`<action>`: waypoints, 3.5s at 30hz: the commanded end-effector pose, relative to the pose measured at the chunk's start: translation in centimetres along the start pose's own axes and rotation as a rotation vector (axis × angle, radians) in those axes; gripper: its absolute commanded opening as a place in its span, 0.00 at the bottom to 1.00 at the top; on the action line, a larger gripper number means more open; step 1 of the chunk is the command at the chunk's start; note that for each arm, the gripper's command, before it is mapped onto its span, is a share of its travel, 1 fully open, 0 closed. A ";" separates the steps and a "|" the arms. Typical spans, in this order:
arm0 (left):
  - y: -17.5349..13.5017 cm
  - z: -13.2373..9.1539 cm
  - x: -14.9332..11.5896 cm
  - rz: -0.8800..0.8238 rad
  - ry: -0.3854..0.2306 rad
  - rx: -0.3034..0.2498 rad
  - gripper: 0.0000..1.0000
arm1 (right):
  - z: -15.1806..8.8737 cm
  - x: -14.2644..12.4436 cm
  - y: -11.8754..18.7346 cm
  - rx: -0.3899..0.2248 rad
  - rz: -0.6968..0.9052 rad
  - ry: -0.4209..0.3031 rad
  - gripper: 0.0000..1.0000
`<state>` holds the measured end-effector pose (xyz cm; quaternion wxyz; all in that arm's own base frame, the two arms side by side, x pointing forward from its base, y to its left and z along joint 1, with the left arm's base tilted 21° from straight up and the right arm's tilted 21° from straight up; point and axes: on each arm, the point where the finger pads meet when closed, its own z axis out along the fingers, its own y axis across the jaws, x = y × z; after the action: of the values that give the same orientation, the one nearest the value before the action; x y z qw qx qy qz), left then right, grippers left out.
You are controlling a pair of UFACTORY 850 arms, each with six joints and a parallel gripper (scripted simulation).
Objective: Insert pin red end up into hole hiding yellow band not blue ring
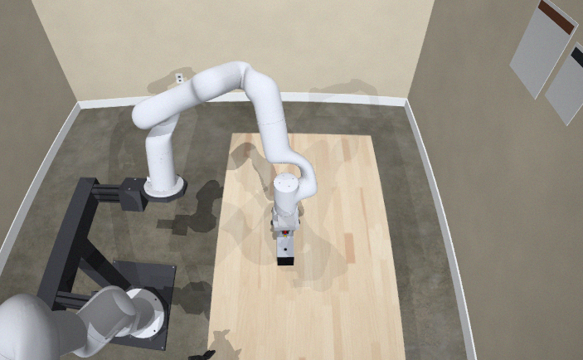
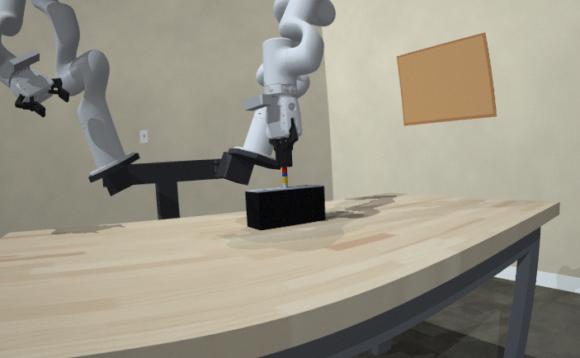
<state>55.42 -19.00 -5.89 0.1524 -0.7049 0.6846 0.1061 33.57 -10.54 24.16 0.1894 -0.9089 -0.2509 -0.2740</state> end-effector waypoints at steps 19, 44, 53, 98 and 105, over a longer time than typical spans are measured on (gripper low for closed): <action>-0.1 0.3 0.0 0.000 0.001 0.002 0.00 | 0.0 0.1 0.0 -0.001 -0.001 0.001 1.00; -0.1 0.3 0.0 0.000 0.001 0.002 0.00 | 0.0 0.1 0.0 -0.001 -0.001 0.001 1.00; -0.1 0.7 0.1 0.000 0.001 0.002 0.00 | 0.0 0.1 0.0 -0.001 -0.001 0.001 1.00; -0.2 1.1 0.1 0.000 0.001 0.002 0.00 | 0.0 0.1 0.0 -0.001 -0.001 0.001 1.00; -0.2 1.1 0.1 0.000 0.001 0.002 0.00 | 0.0 0.1 0.0 -0.001 -0.001 0.001 1.00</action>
<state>55.54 -18.62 -7.03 0.1525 -0.7049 0.6844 0.1068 33.57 -10.54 24.16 0.1894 -0.9089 -0.2509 -0.2740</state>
